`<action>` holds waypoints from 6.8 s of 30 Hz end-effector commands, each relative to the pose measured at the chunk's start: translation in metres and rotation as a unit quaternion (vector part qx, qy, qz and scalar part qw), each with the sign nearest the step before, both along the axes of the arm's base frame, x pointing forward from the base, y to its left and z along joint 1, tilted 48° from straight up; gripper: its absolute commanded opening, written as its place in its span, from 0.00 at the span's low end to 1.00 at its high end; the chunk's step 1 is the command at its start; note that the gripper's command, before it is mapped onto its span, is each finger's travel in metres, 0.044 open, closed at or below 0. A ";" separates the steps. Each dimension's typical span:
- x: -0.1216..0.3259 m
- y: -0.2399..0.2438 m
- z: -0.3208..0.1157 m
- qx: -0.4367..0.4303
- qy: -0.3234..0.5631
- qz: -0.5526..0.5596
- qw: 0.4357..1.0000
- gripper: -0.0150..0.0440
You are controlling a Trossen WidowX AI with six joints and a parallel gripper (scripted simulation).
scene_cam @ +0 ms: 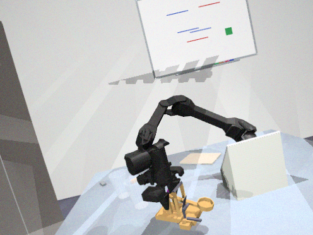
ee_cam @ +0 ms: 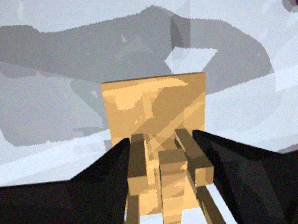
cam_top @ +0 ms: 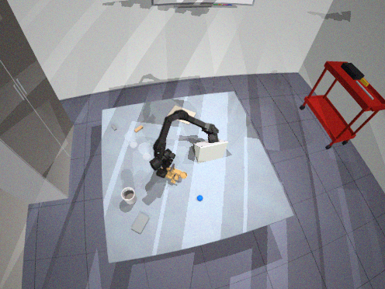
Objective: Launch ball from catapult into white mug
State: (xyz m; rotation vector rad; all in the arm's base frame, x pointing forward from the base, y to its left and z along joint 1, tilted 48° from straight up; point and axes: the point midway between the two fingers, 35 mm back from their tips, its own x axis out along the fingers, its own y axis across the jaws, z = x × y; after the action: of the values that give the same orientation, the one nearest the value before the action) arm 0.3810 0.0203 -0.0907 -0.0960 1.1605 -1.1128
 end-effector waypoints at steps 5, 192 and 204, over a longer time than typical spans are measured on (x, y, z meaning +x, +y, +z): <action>0.004 -0.001 -0.002 0.002 0.003 0.009 1.000 0.25; 0.013 0.005 -0.030 0.017 0.334 0.315 0.888 0.25; 0.013 -0.009 -0.043 0.016 0.334 0.315 0.888 0.25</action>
State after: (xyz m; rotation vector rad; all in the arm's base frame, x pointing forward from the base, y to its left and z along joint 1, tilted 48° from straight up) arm 0.3942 0.0131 -0.1316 -0.8169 1.5972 -0.4705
